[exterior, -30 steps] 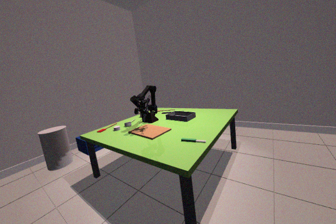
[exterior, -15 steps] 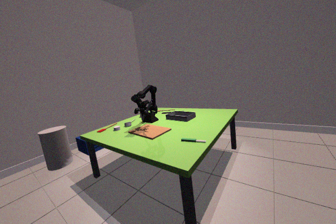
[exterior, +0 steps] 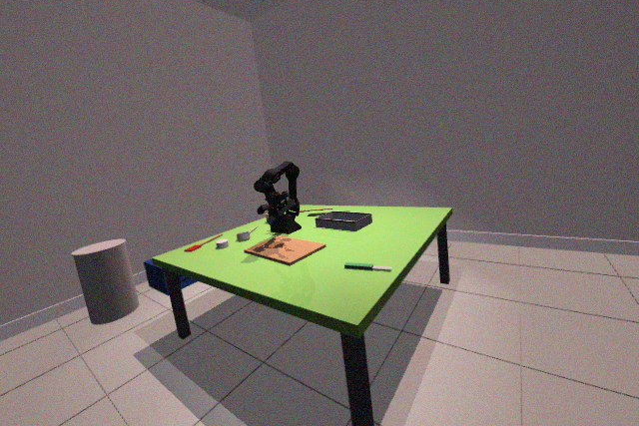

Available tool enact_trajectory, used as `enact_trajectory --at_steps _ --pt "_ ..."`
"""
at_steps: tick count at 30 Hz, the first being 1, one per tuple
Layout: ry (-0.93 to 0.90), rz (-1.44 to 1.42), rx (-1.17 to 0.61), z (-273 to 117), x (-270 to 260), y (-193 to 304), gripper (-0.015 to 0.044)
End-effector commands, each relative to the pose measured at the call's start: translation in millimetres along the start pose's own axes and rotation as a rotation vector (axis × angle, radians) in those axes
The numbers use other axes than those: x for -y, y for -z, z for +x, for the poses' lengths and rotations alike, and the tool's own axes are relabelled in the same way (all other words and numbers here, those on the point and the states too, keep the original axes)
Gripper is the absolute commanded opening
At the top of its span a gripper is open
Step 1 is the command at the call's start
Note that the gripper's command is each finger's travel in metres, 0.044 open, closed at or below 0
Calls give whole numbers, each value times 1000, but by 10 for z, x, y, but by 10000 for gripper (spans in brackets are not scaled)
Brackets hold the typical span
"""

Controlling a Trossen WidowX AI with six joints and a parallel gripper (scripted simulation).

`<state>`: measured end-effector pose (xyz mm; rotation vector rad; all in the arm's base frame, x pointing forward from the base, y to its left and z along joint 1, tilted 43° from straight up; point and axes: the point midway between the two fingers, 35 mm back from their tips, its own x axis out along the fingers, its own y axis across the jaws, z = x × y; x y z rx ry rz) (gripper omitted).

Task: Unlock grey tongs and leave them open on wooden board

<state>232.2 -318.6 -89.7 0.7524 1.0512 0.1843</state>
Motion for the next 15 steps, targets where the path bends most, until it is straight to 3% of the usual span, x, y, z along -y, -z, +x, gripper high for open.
enact_trajectory --at_steps 1,15 --pt "4 -17 -71 -20 -24 -17 -150" --pt "-19 -67 -354 -100 -210 -1 -150"
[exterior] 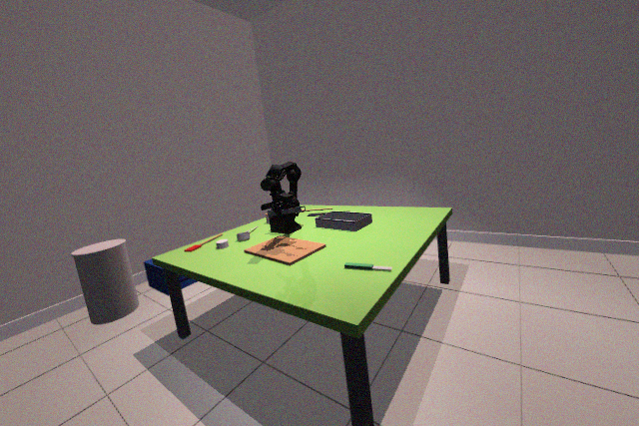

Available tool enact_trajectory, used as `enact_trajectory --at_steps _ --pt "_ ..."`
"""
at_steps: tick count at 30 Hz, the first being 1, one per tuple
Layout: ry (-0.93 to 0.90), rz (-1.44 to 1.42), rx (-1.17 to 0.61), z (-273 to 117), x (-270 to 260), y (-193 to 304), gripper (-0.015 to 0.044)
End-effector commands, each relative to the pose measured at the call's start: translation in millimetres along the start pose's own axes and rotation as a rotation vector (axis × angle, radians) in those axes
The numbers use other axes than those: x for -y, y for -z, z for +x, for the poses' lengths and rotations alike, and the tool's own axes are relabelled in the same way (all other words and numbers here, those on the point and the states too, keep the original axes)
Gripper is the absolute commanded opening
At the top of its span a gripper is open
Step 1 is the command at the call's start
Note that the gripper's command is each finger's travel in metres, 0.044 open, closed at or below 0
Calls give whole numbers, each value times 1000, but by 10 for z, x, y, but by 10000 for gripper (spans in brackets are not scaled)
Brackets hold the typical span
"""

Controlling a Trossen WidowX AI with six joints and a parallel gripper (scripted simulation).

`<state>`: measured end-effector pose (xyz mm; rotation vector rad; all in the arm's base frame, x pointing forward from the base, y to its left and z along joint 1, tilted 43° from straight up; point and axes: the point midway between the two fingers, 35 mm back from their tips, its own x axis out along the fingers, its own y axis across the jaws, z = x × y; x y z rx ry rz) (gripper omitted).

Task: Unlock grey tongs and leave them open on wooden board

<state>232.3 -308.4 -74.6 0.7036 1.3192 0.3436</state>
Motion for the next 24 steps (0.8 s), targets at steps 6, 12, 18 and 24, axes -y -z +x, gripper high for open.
enact_trajectory --at_steps 6,12,18,24 --pt "-16 -47 -175 -99 -147 31 -150" --pt "-18 -51 -189 -106 -160 35 -150" --pt "-18 -51 -189 -80 -157 35 -150" --pt "-19 -50 -189 16 -147 39 -150"
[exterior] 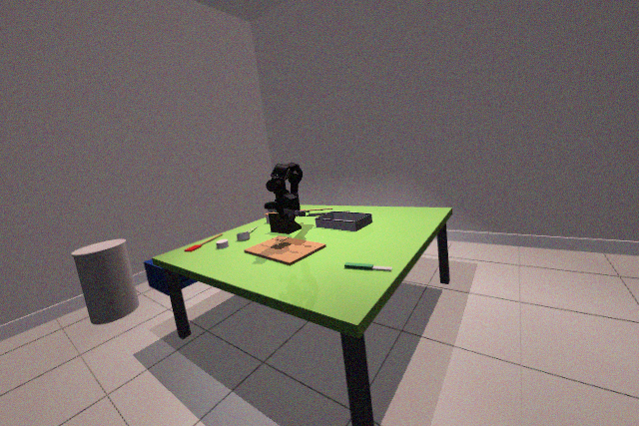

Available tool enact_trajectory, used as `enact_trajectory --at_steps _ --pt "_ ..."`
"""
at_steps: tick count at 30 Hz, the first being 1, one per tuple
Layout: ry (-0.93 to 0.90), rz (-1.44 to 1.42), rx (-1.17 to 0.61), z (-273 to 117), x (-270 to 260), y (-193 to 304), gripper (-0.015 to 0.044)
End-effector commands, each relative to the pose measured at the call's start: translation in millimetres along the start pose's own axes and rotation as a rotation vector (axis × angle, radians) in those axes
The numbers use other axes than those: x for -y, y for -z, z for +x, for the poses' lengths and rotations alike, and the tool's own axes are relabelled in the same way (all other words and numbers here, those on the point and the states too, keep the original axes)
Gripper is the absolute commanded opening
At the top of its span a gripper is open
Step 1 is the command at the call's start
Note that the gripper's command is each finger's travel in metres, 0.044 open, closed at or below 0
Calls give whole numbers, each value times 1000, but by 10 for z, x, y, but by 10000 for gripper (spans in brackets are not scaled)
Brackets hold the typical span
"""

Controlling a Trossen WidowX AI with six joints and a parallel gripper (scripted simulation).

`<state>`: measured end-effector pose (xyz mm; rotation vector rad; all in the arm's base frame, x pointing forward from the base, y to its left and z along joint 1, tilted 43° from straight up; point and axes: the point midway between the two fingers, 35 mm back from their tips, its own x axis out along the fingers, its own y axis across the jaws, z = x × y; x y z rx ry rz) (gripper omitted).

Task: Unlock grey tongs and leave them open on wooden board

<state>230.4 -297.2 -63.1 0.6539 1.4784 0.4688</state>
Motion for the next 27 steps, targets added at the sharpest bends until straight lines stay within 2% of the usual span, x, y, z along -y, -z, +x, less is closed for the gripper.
enact_trajectory --at_steps 1,27 --pt "2 1 1 56 11 -8 -150" --pt "-3 3 0 486 31 -36 -150"
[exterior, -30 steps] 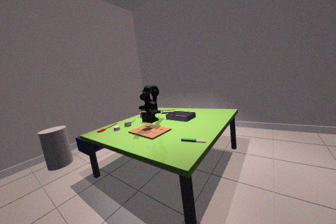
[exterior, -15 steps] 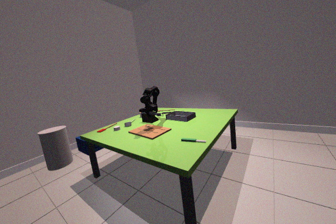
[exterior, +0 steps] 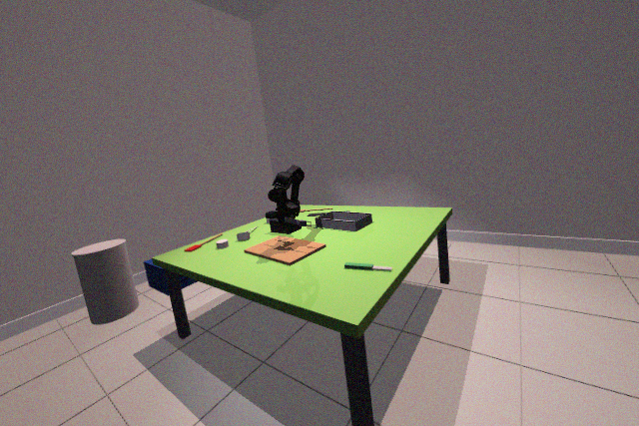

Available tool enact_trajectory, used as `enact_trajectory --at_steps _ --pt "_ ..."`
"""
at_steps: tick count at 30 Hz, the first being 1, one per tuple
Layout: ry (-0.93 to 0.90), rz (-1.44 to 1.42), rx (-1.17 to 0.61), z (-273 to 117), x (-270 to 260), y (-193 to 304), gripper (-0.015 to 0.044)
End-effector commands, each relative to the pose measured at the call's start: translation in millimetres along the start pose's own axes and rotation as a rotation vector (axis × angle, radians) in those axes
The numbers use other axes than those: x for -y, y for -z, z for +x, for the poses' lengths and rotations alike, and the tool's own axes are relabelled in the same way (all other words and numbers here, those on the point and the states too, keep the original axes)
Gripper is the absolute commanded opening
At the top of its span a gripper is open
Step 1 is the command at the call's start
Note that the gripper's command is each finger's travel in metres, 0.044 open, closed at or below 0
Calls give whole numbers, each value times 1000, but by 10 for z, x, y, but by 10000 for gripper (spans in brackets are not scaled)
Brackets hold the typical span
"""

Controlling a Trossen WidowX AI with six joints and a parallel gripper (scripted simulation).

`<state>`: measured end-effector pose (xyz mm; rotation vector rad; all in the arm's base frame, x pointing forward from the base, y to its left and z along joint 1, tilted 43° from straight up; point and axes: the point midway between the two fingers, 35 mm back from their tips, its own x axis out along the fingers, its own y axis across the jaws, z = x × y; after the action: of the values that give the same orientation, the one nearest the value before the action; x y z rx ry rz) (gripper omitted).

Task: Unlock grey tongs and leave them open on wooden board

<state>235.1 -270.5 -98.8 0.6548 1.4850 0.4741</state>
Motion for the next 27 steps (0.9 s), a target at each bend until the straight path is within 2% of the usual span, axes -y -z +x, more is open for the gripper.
enact_trajectory --at_steps 1,27 --pt "-1 4 7 55 0 -11 -150" --pt "-7 6 5 484 -31 14 -150"
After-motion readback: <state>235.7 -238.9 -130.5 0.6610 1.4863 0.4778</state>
